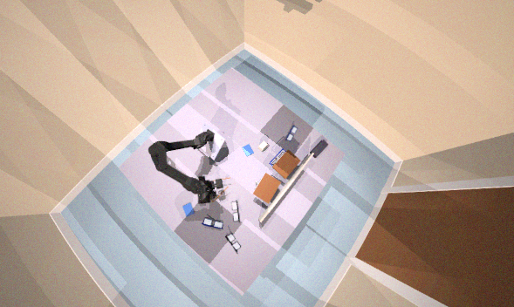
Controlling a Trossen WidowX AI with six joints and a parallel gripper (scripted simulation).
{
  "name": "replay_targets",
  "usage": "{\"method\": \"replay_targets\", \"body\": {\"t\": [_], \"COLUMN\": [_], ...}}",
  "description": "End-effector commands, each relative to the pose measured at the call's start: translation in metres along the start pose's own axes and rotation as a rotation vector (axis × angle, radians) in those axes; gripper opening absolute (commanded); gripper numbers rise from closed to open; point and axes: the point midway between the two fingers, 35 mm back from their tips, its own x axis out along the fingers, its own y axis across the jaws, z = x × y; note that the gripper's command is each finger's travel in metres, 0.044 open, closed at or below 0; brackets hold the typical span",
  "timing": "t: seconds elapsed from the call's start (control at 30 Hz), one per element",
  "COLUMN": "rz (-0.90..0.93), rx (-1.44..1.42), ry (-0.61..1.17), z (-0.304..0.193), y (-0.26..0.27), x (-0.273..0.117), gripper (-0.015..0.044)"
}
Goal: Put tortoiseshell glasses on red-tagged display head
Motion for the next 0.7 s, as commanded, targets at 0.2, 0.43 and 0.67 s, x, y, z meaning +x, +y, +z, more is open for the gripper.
{"method": "replay_targets", "body": {"t": [0.2,0.43,0.67], "rz": [0.004,0.004,0.004], "rx": [0.001,0.000,0.000], "ry": [-0.006,-0.006,-0.006], "z": [-0.006,-0.009,-0.013], "y": [-0.004,-0.007,-0.009], "x": [-0.002,-0.002,-0.002], "gripper": [0.0000,0.0000,0.0000]}}
